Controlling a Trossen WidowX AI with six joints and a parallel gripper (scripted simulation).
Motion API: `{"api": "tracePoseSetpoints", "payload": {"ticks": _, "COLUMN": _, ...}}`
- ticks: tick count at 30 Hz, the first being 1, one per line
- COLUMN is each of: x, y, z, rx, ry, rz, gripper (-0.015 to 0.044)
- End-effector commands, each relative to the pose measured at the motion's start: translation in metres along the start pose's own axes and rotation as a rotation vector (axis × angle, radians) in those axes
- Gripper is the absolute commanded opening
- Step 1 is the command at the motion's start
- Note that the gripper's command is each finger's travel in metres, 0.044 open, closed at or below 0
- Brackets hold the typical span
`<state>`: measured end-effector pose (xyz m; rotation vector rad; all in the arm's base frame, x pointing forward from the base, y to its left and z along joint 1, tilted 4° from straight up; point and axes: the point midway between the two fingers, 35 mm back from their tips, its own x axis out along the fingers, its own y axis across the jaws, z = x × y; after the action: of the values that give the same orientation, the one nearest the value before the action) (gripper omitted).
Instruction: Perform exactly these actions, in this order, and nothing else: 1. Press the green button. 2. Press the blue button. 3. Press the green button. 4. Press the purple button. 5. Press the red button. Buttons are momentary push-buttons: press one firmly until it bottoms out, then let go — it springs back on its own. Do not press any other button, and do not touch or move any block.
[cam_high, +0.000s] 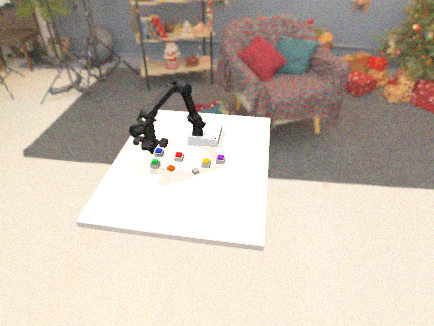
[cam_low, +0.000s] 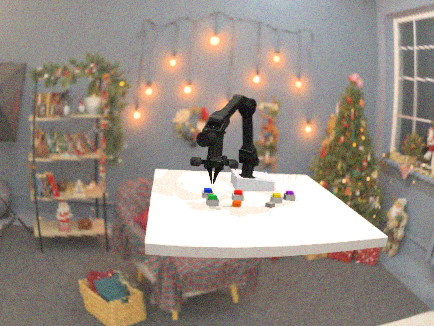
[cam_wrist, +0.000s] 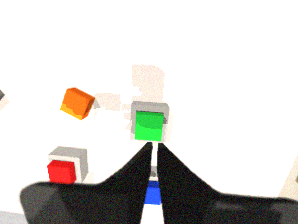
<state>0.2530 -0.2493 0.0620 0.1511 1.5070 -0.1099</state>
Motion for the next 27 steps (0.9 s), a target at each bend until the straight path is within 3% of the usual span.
{"api": "tracePoseSetpoints", "payload": {"ticks": 1, "x": 0.024, "y": 0.005, "z": -0.005, "rx": 0.005, "ry": 0.022, "rz": 0.017, "gripper": 0.0020}}
{"api": "tracePoseSetpoints", "payload": {"ticks": 27, "x": 0.058, "y": 0.005, "z": -0.006, "rx": 0.005, "ry": 0.022, "rz": 0.017, "gripper": 0.0020}}
